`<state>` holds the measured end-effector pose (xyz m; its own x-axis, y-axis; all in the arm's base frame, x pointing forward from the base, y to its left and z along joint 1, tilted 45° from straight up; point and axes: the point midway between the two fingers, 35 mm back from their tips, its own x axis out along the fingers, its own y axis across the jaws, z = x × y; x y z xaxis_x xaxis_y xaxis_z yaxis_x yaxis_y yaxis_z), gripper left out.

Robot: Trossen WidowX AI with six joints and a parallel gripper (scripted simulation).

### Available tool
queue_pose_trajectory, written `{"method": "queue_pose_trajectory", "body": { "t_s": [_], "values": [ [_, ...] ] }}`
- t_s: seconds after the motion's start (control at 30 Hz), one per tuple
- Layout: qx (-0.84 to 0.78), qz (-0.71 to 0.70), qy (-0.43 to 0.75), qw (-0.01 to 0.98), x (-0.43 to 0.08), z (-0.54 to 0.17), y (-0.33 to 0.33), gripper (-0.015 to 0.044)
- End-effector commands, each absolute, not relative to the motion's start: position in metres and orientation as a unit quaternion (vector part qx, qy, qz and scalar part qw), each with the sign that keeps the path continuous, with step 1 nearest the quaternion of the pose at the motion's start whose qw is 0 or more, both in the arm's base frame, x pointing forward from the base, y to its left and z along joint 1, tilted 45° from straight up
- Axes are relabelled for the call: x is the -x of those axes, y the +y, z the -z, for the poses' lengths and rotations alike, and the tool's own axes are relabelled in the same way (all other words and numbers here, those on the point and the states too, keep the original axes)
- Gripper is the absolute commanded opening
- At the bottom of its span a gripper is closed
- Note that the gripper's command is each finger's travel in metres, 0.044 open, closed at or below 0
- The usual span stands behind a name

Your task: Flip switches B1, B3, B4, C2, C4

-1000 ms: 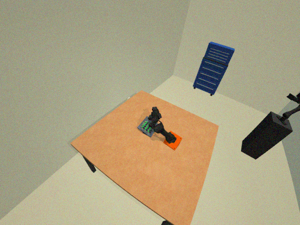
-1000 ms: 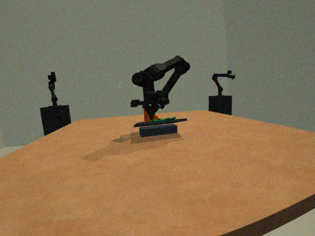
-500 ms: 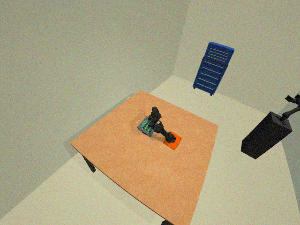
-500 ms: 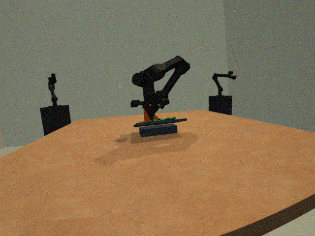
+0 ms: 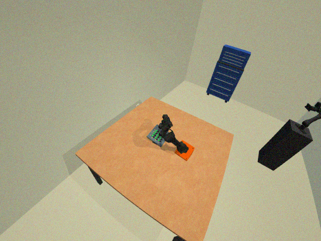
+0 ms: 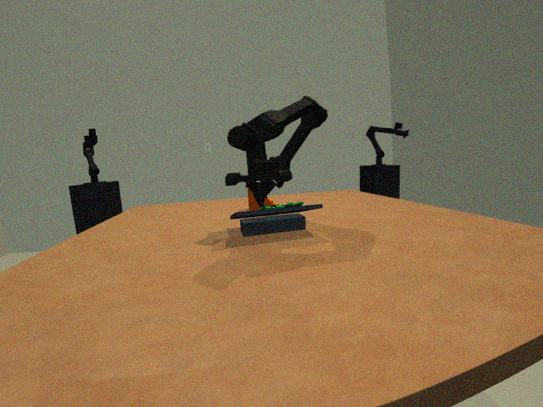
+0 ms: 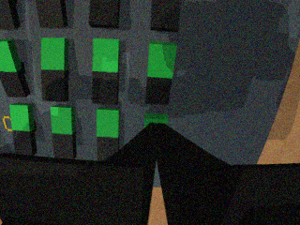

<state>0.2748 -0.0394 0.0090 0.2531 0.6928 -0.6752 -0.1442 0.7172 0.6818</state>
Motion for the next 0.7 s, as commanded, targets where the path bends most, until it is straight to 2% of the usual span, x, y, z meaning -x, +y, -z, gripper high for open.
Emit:
{"method": "queue_pose_trajectory", "body": {
  "t_s": [0.0,0.67],
  "values": [
    [-0.256,-0.278,0.543,0.750,-0.2752,-0.0088,-0.0386,0.0000],
    [-0.256,-0.278,0.543,0.750,-0.2760,-0.0070,-0.0367,0.0000]
  ]
}}
